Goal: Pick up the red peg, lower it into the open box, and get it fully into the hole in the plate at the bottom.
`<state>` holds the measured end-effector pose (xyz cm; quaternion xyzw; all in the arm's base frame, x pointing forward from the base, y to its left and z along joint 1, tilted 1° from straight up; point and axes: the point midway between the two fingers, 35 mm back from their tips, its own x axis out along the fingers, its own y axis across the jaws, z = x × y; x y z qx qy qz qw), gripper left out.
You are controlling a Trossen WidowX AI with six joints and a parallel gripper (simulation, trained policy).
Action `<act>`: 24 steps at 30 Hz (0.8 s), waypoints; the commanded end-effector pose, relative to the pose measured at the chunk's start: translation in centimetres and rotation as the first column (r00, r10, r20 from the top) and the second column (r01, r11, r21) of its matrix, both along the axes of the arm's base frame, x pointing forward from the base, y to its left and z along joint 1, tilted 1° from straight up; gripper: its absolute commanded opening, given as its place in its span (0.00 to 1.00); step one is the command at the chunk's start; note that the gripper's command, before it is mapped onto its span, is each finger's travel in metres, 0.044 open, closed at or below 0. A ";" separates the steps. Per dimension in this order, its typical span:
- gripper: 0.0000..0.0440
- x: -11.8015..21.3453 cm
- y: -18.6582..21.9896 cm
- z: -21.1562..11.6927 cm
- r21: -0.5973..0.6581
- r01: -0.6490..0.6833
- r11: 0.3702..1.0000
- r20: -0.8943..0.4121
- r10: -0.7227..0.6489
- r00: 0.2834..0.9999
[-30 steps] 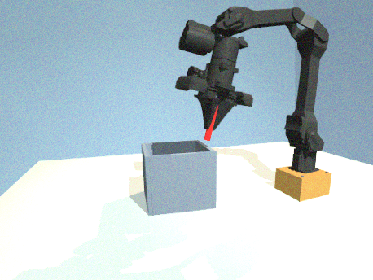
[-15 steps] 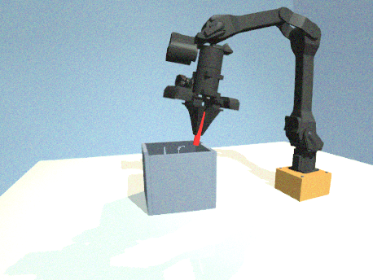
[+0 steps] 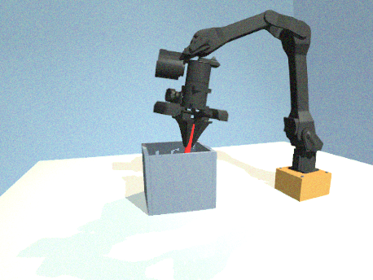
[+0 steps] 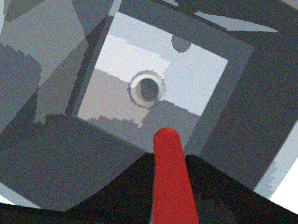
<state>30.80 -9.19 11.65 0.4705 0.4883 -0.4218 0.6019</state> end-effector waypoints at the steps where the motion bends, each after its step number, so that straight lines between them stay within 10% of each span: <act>1: 0.00 0.2 -0.2 -1.2 0.012 -0.010 1.000 -0.013 0.010 1.000; 24: 0.01 2.3 -1.4 -6.4 0.021 -0.104 0.994 -0.034 0.105 0.994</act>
